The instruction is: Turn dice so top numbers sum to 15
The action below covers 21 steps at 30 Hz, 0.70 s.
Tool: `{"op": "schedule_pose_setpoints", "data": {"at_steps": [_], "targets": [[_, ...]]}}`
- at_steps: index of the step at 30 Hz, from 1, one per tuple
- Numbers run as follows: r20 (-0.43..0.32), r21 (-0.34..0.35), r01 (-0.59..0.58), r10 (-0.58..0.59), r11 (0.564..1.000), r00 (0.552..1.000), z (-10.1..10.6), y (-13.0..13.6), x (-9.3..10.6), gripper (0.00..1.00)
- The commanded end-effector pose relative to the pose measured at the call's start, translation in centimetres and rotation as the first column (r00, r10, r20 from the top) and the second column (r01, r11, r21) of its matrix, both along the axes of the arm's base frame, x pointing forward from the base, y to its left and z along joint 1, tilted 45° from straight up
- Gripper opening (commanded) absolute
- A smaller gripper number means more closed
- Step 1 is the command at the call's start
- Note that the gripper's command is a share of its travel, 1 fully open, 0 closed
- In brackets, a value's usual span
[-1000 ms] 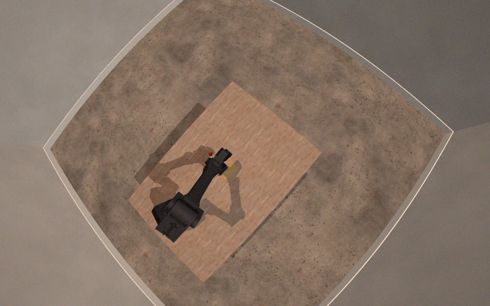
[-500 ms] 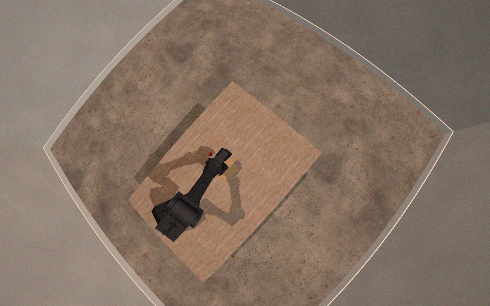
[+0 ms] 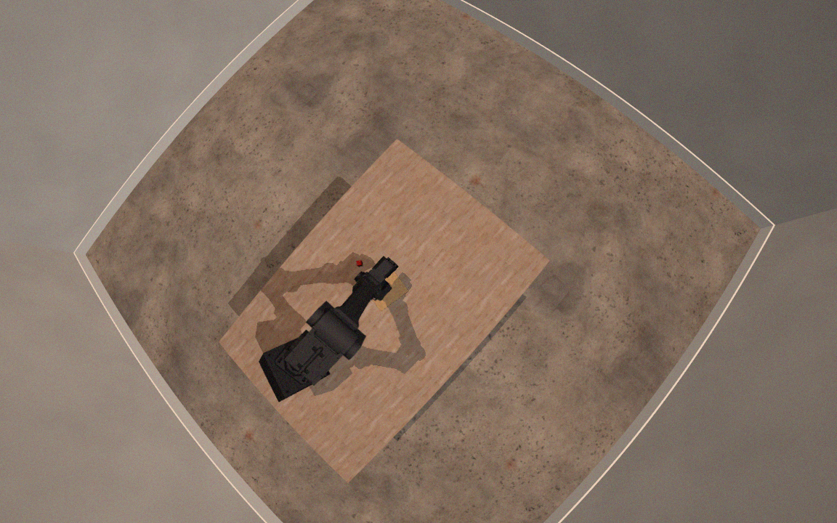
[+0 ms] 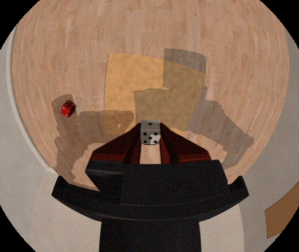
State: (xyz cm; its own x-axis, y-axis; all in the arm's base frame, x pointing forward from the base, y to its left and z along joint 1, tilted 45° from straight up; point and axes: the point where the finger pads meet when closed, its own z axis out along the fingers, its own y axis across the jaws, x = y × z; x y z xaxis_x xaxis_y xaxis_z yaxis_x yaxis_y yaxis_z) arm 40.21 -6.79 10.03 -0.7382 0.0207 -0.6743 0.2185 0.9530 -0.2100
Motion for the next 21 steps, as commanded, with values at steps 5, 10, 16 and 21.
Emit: {"op": "schedule_pose_setpoints", "data": {"at_steps": [5,10,16,21], "targets": [[0.019,-0.013,-0.006,0.006,1.0,1.0,-0.9,-1.0,2.4,0.15],[0.016,-0.013,-0.005,0.006,1.0,1.0,-2.3,-1.6,3.4,0.15],[0.01,-0.014,-0.015,0.015,1.0,1.0,-3.0,-1.3,3.7,0.15],[0.011,-0.011,-0.012,0.012,1.0,1.0,-3.0,-1.4,3.7,0.15]]}}
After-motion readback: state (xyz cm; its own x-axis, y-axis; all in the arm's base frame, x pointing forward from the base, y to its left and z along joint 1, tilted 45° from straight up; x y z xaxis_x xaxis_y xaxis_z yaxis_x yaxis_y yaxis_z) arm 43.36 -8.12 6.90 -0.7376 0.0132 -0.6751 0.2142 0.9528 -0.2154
